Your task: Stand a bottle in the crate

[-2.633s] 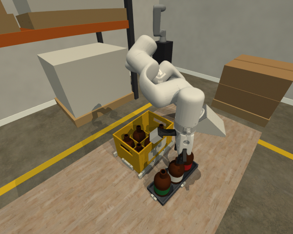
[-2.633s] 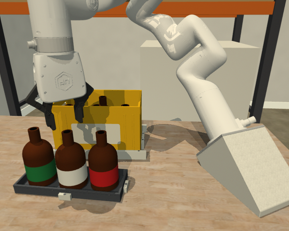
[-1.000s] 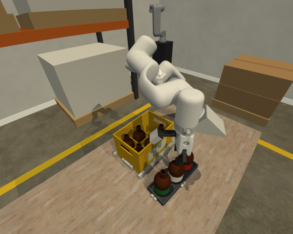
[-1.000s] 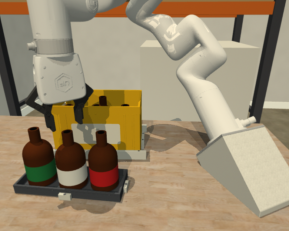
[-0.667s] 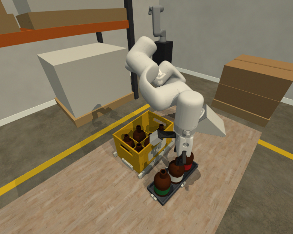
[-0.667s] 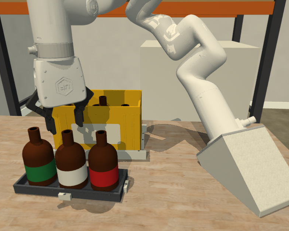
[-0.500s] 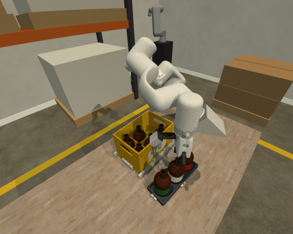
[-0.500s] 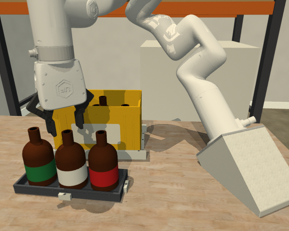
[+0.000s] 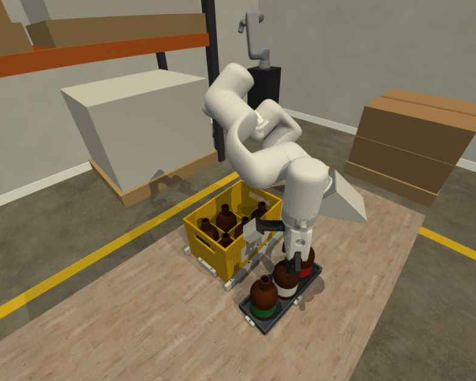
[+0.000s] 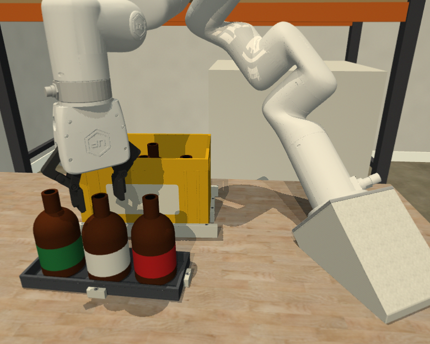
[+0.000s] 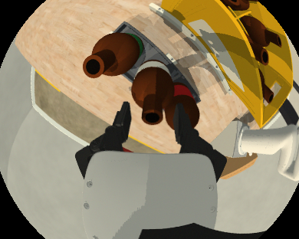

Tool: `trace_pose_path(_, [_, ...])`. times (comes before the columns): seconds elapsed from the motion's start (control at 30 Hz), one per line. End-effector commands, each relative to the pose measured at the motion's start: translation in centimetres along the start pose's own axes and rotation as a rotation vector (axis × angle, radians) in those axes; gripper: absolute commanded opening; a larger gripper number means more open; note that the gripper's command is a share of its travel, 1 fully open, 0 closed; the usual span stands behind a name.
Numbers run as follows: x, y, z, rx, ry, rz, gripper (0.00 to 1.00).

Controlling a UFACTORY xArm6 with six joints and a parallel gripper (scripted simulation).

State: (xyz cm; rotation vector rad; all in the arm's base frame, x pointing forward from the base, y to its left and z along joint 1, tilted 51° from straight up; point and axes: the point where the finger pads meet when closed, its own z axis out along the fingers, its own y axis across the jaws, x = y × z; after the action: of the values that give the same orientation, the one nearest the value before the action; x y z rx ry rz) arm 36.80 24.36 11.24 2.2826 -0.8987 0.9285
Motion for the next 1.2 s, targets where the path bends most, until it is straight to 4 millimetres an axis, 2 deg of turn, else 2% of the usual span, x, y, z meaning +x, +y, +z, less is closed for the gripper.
trace_pose_path(0.0, [0.02, -0.1, 0.23, 0.004, -0.001, 0.001, 0.65])
trace_pose_path(0.93, [0.02, -0.1, 0.73, 0.004, -0.001, 0.001, 0.65])
trace_pose_path(0.97, [0.02, -0.1, 0.73, 0.004, -0.001, 0.001, 0.0])
trace_pose_path(1.17, [0.02, -0.1, 0.73, 0.004, -0.001, 0.001, 0.0])
